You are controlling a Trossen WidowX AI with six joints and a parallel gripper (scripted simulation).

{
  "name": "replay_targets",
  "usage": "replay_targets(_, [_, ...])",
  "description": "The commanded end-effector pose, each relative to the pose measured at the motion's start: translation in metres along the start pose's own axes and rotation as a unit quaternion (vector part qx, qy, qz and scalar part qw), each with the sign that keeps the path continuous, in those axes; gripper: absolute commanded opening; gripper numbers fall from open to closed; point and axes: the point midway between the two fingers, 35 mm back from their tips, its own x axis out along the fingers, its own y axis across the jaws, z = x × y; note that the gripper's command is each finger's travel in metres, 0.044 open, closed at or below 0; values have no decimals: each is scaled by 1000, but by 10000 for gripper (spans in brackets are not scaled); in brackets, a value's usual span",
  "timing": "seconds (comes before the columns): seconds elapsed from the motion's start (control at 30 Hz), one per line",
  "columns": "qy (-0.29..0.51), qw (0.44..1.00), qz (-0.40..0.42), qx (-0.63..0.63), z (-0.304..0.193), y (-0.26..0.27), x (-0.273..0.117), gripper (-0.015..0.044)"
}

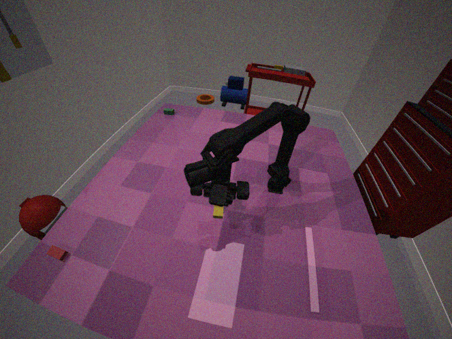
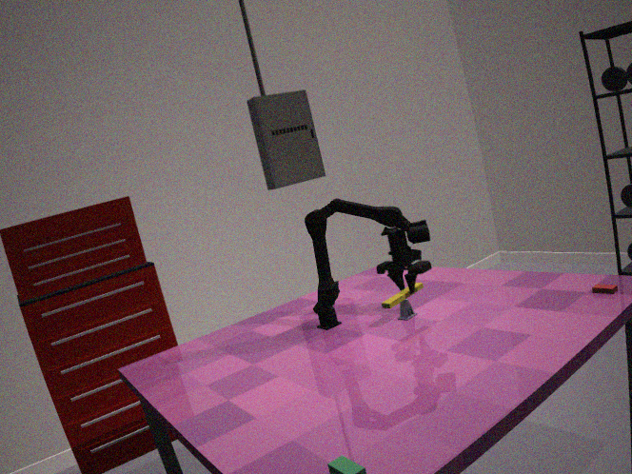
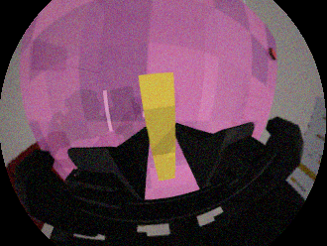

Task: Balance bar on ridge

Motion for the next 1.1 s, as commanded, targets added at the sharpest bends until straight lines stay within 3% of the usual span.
replay_targets(0.0, [-1,1000,0,2,0,0,0,0])
replay_targets(1.07, [-1,1000,0,2,0,0,3,0])
